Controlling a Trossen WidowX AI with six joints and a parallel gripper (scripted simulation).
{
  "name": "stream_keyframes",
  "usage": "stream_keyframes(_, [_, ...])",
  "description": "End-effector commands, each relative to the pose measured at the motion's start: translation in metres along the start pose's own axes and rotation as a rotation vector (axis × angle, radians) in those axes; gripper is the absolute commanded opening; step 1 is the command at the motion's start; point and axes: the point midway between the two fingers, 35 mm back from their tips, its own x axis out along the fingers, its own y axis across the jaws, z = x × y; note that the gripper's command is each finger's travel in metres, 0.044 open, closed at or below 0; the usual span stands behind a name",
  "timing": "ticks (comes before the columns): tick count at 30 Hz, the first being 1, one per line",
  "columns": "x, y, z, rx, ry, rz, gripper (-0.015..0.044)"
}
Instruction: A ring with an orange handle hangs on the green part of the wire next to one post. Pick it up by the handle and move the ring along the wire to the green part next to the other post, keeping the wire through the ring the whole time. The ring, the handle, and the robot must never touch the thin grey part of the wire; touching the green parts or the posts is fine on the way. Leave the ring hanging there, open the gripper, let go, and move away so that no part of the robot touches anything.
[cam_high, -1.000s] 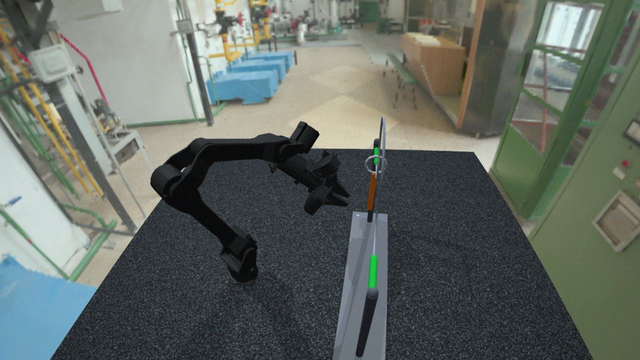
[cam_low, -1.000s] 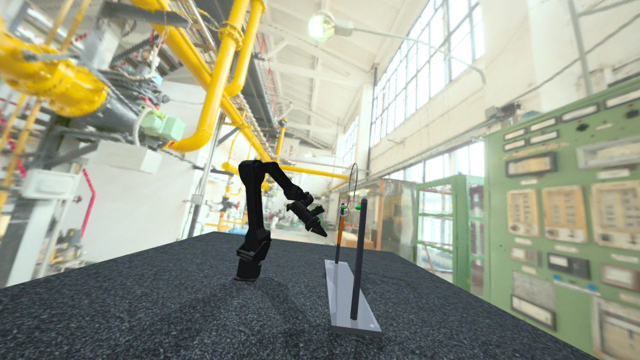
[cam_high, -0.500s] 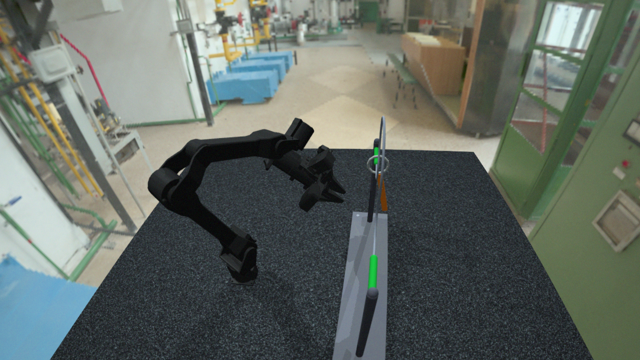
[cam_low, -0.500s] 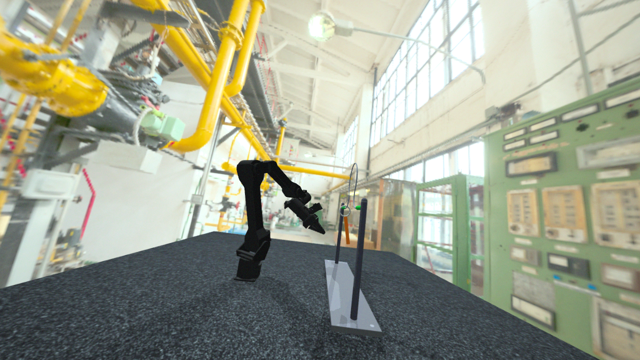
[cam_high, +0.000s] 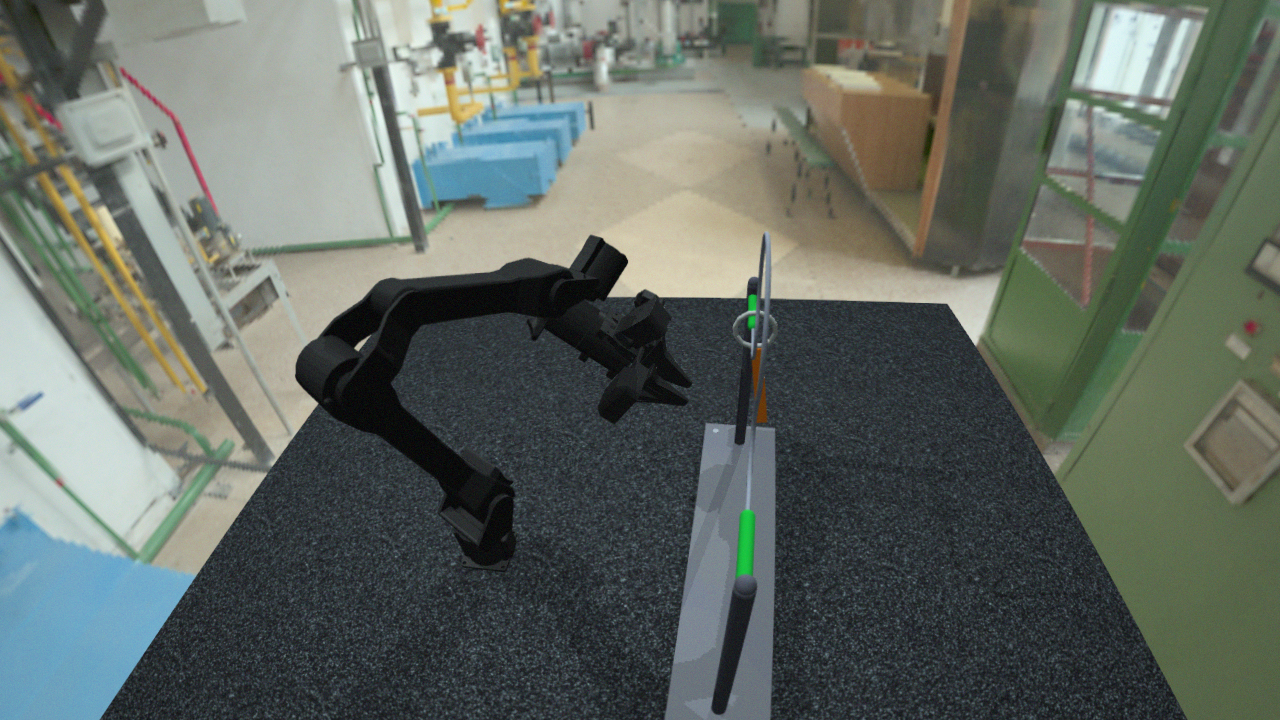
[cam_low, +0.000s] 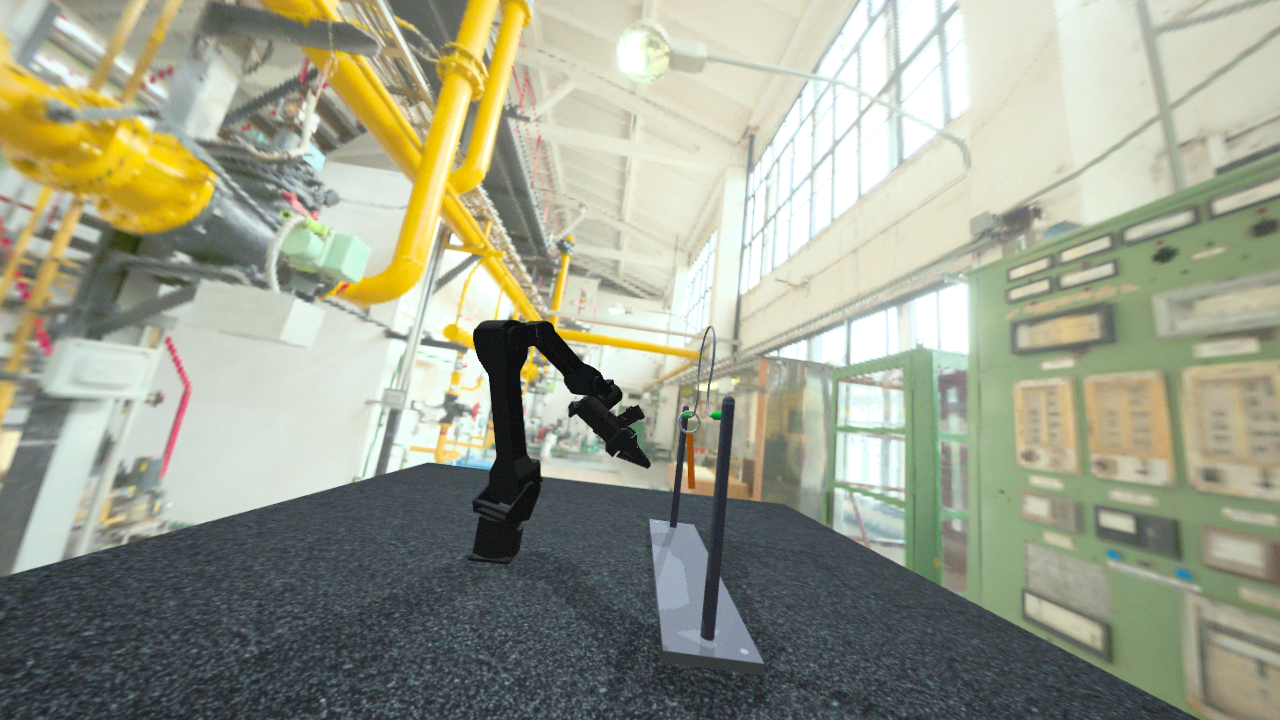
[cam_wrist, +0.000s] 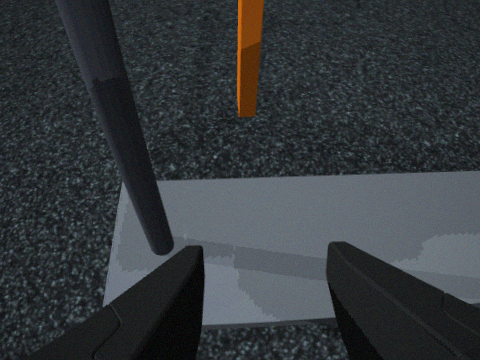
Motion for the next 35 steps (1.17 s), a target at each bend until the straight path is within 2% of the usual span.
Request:
stream_keyframes(1, [-0.001,0.000,0.002,0.005,-0.005,-0.002,0.0160])
stream_keyframes(3, [-0.008,0.001,-0.001,0.001,0.003,0.000,0.0212])
stream_keyframes(7, [-0.048,-0.001,0.000,-0.001,0.000,0.000,0.0317])
stream_keyframes(12, [-0.050,-0.001,0.000,-0.001,-0.001,0.001,0.0440])
stream_keyframes(35, [-0.050,-0.001,0.000,-0.001,-0.001,0.001,0.0440])
